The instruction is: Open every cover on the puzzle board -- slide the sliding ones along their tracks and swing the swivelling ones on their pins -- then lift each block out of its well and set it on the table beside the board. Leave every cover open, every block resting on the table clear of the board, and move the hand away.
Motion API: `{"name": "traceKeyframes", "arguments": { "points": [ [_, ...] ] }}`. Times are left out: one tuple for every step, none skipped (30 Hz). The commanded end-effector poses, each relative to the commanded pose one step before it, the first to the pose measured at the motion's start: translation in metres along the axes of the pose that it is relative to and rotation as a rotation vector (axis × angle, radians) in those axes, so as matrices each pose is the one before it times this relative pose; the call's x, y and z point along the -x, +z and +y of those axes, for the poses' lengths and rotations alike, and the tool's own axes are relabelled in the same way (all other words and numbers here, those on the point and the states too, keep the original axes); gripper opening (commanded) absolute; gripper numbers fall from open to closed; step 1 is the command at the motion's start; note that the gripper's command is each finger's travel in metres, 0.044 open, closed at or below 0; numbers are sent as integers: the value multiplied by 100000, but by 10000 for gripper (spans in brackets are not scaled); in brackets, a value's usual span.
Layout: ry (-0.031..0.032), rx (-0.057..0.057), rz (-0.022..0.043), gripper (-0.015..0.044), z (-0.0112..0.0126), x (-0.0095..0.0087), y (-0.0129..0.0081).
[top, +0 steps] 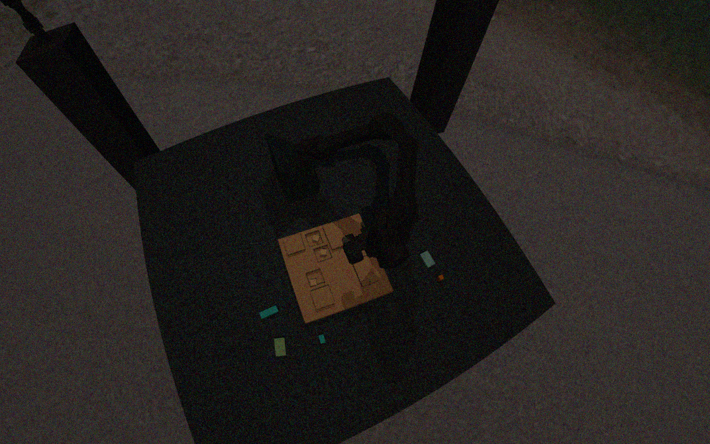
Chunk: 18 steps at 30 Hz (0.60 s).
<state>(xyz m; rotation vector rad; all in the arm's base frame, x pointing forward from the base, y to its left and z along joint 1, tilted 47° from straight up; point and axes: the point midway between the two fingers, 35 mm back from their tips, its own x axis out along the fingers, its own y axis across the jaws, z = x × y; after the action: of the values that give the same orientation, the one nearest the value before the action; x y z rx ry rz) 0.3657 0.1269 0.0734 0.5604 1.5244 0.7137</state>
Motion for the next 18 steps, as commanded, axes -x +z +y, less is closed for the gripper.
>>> {"name": "traceKeyframes", "arguments": {
  "points": [
    [256,-2915,-215,0,-38,143,140],
    [0,0,0,0,0,0,0],
    [0,0,0,0,0,0,0],
    [0,0,0,0,0,0,0],
    [0,0,0,0,0,0,0],
    [0,0,0,0,0,0,0],
    [0,0,0,0,0,0,0],
    [0,0,0,0,0,0,0],
    [0,0,0,0,0,0,0],
    [0,0,0,0,0,0,0],
    [0,0,0,0,0,0,0],
    [0,0,0,0,0,0,0],
    [0,0,0,0,0,0,0],
    [0,0,0,0,0,0,0],
    [-1,0,0,0,0,-17,1],
    [-2,0,0,0,-1,-33,3],
    [-3,0,-1,0,-1,-49,4],
    [-4,0,-1,0,-1,-65,6]
  ]
}}
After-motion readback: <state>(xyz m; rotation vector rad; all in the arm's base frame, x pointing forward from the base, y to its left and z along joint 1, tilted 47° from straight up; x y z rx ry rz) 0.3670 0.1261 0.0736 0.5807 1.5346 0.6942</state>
